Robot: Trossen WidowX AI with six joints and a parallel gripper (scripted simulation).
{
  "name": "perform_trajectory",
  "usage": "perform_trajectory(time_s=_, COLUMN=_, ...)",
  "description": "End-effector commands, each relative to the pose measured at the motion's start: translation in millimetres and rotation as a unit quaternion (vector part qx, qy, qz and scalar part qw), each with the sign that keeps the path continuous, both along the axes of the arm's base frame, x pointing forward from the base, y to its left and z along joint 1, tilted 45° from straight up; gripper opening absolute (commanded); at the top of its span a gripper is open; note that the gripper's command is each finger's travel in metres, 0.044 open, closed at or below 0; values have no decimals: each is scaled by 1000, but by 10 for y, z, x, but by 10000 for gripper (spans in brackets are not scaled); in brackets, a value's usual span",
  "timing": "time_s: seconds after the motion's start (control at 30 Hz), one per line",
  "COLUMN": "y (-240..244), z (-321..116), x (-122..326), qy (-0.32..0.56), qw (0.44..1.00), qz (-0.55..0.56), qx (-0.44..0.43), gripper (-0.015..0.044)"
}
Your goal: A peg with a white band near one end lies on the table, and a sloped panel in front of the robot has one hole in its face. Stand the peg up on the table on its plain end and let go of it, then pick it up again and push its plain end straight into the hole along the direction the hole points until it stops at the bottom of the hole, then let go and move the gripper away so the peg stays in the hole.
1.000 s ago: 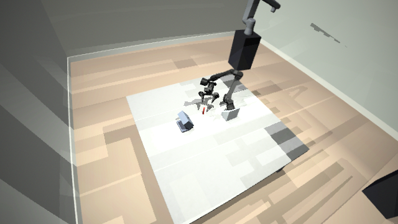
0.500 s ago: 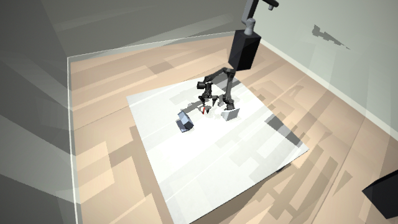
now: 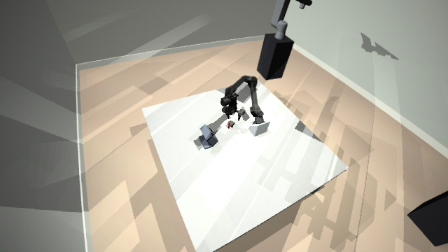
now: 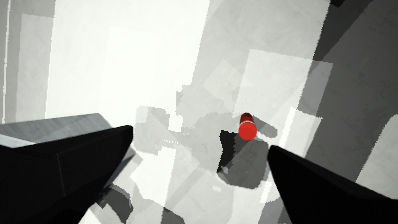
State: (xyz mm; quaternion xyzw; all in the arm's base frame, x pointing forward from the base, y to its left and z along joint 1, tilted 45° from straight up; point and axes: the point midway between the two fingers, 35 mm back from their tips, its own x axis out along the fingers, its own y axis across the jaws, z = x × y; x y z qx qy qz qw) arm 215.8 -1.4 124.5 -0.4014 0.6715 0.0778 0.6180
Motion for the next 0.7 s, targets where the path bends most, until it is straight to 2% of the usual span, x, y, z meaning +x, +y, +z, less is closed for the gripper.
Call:
perform_trajectory(time_s=0.0, y=5, z=67, x=84, qy=0, qw=998, qz=3, qx=-67, gripper=440)
perform_trajectory(time_s=0.2, y=44, z=145, x=199, qy=-7, qw=988, qz=18, qx=-154, gripper=440)
perform_trajectory(time_s=0.67, y=-34, z=67, x=219, qy=-4, qw=987, qz=25, qx=-158, gripper=440)
